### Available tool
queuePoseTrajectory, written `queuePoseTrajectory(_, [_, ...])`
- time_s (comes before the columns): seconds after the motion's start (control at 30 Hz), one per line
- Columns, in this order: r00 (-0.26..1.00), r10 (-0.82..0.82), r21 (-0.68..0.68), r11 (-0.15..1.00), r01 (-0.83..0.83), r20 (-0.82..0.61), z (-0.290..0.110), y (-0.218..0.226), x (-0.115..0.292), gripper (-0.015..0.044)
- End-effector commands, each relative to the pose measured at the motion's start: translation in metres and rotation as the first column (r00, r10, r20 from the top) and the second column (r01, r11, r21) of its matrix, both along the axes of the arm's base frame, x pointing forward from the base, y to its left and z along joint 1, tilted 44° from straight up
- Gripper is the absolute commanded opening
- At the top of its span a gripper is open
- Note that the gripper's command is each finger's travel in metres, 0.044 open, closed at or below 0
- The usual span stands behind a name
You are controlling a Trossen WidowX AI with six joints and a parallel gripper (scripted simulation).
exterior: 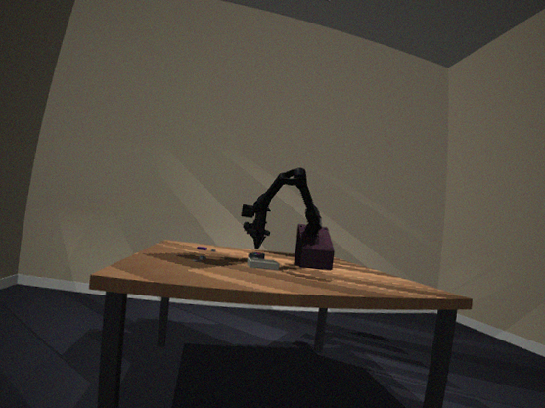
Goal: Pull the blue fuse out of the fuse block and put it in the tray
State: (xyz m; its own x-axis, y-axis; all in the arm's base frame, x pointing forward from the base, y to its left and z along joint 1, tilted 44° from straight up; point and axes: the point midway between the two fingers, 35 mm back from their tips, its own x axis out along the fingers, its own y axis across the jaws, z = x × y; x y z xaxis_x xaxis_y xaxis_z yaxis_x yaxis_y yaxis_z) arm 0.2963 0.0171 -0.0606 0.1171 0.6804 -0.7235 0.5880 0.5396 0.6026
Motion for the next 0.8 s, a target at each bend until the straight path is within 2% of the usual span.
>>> queuePoseTrajectory(0.0, [1.0,-0.001,0.009,1.0,0.001,-0.015,-0.005,0.005,-0.003,0.0074])
queuePoseTrajectory(0.77, [1.0,-0.001,0.011,1.0,0.001,-0.015,-0.014,0.017,-0.002,0.0074])
